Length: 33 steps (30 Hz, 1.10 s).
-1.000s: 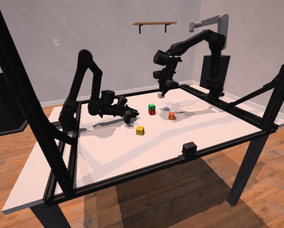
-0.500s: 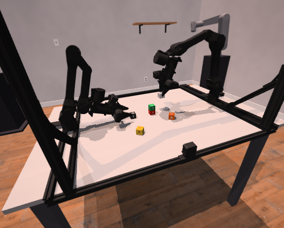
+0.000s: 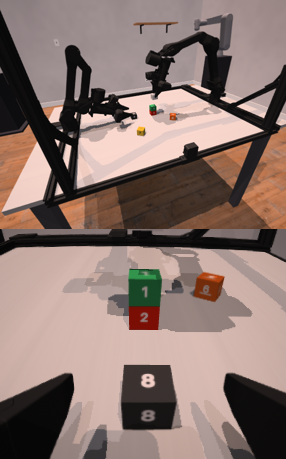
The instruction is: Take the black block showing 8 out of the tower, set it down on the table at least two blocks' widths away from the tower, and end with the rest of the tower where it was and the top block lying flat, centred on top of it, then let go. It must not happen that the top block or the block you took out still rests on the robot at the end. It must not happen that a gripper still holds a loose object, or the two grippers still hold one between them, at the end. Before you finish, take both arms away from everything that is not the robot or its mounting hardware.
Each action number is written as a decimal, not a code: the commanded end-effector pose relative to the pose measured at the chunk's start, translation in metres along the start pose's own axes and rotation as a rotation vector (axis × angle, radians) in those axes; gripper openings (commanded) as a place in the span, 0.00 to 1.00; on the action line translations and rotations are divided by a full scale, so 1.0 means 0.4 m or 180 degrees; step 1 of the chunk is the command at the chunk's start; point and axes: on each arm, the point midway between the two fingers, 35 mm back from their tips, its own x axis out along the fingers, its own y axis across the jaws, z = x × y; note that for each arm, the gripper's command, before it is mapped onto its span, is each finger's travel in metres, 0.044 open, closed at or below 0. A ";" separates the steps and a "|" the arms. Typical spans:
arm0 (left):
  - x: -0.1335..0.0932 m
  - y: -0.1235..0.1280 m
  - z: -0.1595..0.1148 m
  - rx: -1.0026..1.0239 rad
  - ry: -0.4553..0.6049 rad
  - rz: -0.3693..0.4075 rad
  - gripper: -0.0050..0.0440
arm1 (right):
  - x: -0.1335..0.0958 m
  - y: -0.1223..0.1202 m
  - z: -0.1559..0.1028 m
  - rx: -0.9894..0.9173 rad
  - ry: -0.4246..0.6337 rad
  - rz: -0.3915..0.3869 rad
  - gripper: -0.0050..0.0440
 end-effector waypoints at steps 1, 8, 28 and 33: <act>-0.004 -0.002 -0.002 0.0015 0.0010 -0.0017 0.92 | 0.012 0.002 0.022 -0.0010 0.0009 0.0007 0.10; -0.004 -0.002 -0.002 0.0015 0.0010 -0.0017 0.92 | 0.028 0.002 0.018 -0.0010 0.0009 0.0007 0.10; -0.004 -0.002 -0.002 0.0015 0.0010 -0.0017 0.92 | 0.104 0.002 -0.011 -0.0010 0.0009 0.0007 0.10; -0.004 -0.002 -0.002 0.0015 0.0010 -0.0017 0.92 | 0.104 0.002 -0.011 -0.0010 0.0009 0.0007 0.25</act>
